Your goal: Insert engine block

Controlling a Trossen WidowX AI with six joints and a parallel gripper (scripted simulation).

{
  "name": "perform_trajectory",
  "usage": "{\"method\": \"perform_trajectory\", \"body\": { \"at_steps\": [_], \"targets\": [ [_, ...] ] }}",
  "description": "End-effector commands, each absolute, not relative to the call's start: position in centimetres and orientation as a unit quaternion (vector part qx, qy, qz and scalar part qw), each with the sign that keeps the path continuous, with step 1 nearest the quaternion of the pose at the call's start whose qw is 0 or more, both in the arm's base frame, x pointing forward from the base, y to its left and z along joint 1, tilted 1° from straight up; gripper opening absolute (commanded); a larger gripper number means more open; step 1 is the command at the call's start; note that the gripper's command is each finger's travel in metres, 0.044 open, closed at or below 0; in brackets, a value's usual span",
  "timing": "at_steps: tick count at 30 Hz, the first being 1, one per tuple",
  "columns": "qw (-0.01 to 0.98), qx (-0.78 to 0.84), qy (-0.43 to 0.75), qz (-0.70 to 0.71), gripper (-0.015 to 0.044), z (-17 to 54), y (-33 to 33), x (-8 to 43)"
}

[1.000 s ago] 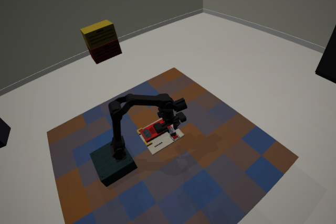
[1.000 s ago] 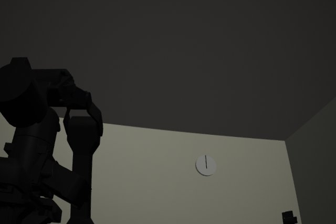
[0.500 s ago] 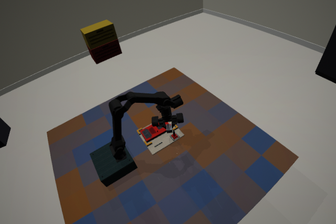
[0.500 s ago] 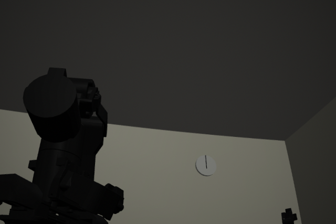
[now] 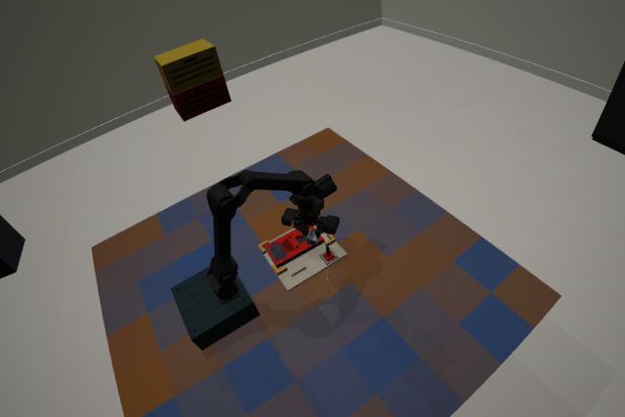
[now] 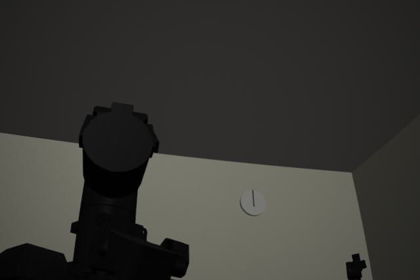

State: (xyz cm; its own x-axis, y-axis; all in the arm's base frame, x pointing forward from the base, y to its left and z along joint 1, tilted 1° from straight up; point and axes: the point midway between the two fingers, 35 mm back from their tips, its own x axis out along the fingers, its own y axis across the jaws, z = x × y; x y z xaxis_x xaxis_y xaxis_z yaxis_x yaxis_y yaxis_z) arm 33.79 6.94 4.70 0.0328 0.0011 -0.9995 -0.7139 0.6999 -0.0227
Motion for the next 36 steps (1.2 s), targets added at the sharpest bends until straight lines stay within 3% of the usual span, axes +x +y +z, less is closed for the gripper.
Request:
{"method": "perform_trajectory", "body": {
  "at_steps": [1, 26, 32, 36],
  "targets": [
    [0.671, -0.247, 0.654, 0.245, 0.0000, 4.0, 7.9, 33.5],
    [0.714, -0.036, 0.698, 0.043, 0.0000, 1.6, 13.9, 31.8],
    [0.714, -0.031, 0.699, 0.038, 0.0157, 1.6, 14.0, 31.8],
    [0.714, -0.031, 0.699, 0.038, 0.0159, 1.6, 14.0, 31.8]
  ]
}}
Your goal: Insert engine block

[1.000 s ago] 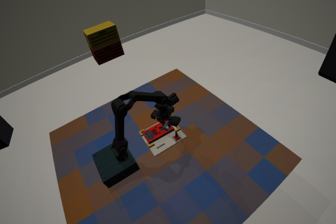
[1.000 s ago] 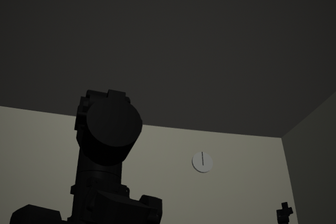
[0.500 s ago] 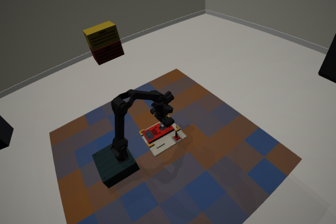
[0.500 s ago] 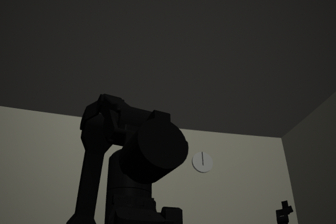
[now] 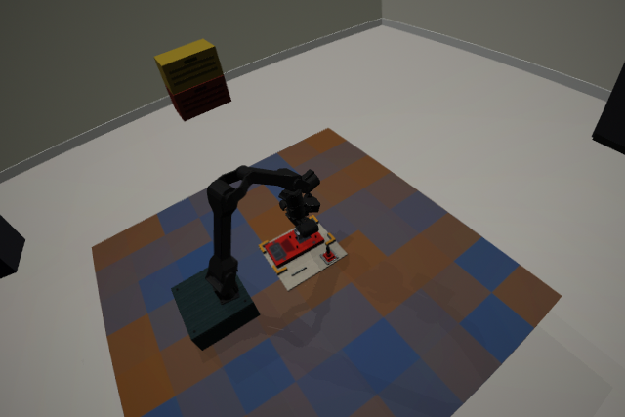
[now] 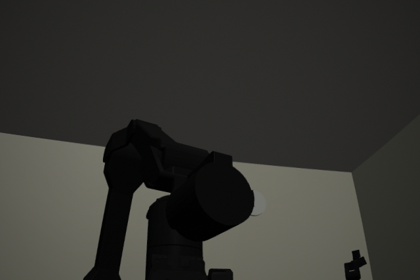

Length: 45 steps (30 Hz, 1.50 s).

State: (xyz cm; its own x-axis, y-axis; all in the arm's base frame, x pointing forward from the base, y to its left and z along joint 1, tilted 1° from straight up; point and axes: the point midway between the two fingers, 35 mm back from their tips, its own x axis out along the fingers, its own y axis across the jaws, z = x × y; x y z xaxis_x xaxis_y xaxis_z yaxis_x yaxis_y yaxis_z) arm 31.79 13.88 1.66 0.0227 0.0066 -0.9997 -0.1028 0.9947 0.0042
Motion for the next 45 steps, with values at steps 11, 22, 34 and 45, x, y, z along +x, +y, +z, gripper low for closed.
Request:
{"method": "perform_trajectory", "body": {
  "at_steps": [11, 22, 34, 45],
  "targets": [
    [0.714, -0.012, 0.699, 0.020, 0.0159, 1.54, 14.07, 31.72],
    [0.714, -0.018, 0.699, 0.025, 0.0159, 1.54, 14.07, 31.72],
    [0.709, -0.085, 0.694, 0.092, 0.0159, 1.54, 14.07, 31.72],
    [0.714, 0.012, 0.700, -0.004, 0.0159, 1.55, 14.09, 31.72]
  ]
}}
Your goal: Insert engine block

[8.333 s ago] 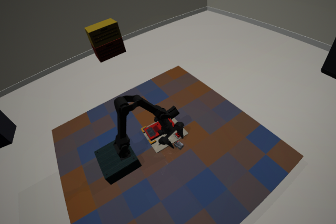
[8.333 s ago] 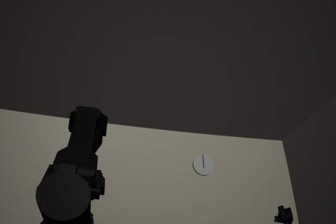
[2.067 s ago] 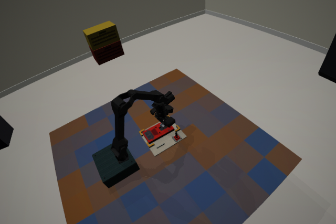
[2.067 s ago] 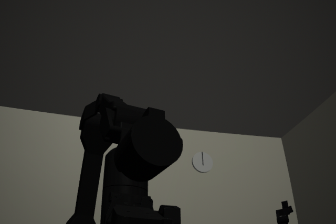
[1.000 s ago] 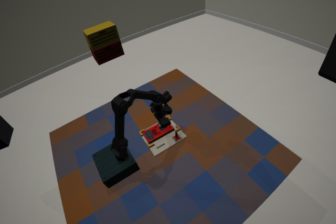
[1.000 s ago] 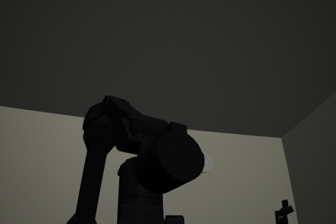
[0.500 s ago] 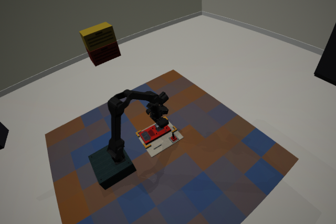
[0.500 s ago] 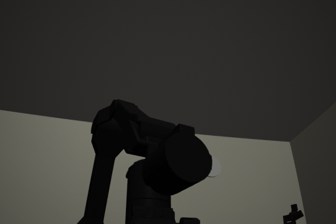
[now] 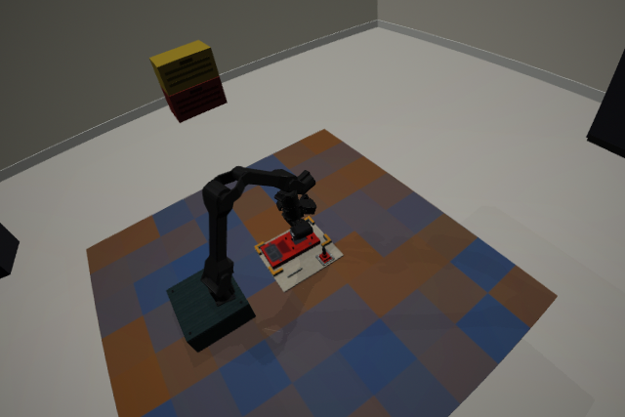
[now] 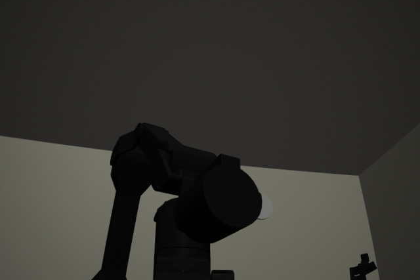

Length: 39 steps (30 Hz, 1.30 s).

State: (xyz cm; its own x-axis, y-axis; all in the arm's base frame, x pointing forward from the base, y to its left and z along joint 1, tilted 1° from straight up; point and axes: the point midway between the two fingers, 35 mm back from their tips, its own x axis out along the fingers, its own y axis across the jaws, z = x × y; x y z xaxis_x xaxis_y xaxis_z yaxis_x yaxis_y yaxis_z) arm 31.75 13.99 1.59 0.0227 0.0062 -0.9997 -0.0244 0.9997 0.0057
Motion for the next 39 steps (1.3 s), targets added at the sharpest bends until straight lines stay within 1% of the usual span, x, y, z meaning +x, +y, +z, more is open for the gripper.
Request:
{"method": "perform_trajectory", "body": {
  "at_steps": [1, 7, 19, 29, 39],
  "targets": [
    [0.714, 0.012, 0.700, -0.004, 0.0159, 1.55, 14.09, 31.72],
    [0.714, 0.003, 0.700, 0.005, 0.0159, 1.55, 14.09, 31.72],
    [0.711, -0.074, 0.695, 0.080, 0.0159, 1.38, 14.06, 31.72],
    [0.714, -0.014, 0.699, 0.022, 0.0159, 1.19, 14.10, 31.71],
    [0.713, -0.041, 0.698, 0.048, 0.0159, 0.89, 14.11, 31.72]
  ]
}}
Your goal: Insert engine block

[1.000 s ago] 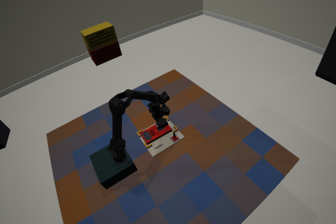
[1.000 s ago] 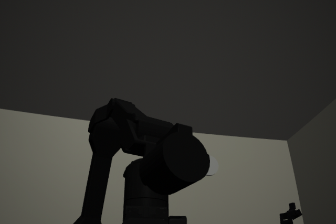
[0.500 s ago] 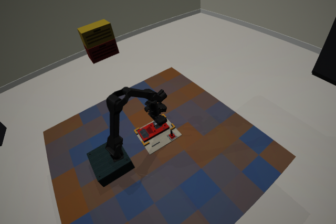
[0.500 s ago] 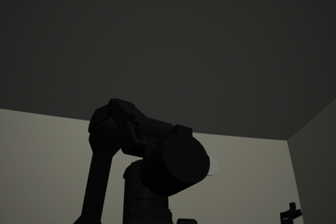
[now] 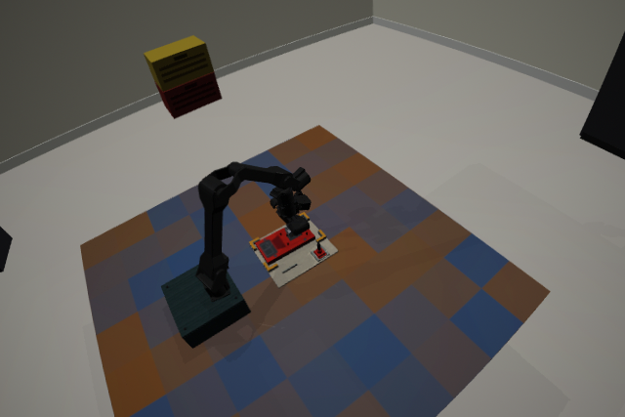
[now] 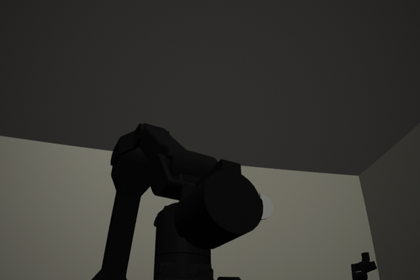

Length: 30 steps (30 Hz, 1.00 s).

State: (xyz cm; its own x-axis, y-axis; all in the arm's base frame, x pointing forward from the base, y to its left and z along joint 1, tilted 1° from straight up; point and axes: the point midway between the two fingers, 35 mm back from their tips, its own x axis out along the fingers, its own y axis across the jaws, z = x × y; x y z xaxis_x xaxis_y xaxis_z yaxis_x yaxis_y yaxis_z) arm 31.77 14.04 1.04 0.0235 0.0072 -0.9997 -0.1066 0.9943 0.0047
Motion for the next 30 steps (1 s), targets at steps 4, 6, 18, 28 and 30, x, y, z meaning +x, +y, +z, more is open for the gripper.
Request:
{"method": "perform_trajectory", "body": {
  "at_steps": [4, 6, 18, 28, 30],
  "targets": [
    [0.713, -0.039, 0.698, 0.046, 0.0159, 0.77, 14.11, 31.73],
    [0.713, -0.038, 0.698, 0.045, 0.0159, 0.71, 14.11, 31.73],
    [0.714, -0.033, 0.699, 0.040, 0.0159, 0.33, 14.12, 31.73],
    [0.714, -0.034, 0.699, 0.042, 0.0159, 0.02, 14.12, 31.73],
    [0.714, -0.035, 0.699, 0.042, 0.0159, -0.05, 14.12, 31.73]
  ]
}}
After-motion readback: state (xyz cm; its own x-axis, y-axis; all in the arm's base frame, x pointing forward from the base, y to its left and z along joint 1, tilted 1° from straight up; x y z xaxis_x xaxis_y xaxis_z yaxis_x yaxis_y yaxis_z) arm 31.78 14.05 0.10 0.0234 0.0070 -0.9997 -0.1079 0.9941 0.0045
